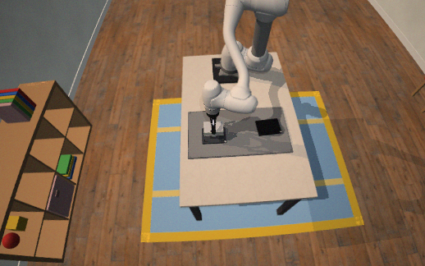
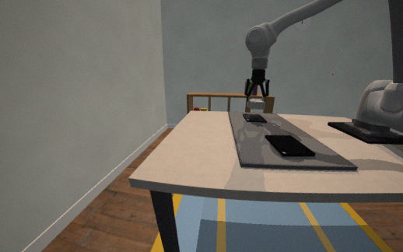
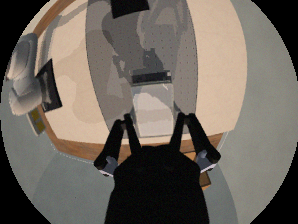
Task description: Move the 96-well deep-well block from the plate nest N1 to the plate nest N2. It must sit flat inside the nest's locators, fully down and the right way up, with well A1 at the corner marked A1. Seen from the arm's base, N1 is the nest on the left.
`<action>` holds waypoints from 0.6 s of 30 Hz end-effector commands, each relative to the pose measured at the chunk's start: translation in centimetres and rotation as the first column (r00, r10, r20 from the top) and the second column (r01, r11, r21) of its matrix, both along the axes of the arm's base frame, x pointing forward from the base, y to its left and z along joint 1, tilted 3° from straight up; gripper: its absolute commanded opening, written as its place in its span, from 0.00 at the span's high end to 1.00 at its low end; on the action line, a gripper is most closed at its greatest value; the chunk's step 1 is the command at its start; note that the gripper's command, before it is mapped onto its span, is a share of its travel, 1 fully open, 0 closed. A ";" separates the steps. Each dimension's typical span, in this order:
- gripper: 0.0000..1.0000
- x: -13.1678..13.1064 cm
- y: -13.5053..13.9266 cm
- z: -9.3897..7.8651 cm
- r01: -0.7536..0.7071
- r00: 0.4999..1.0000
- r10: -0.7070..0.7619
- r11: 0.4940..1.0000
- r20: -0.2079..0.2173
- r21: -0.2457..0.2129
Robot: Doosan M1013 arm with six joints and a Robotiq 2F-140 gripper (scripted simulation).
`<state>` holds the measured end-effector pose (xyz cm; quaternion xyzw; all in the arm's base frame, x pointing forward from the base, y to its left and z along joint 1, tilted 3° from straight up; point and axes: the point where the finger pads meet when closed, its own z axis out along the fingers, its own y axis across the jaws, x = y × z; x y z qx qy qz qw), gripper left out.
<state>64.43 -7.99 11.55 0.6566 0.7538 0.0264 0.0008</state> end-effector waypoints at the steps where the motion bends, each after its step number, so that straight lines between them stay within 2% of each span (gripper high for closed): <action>1: 1.00 0.0 0.0 -0.3 0.000 1.000 0.000 1.000 0.000 0.000; 18: 1.00 0.1 0.1 -2.8 0.000 1.000 0.000 1.000 0.000 0.000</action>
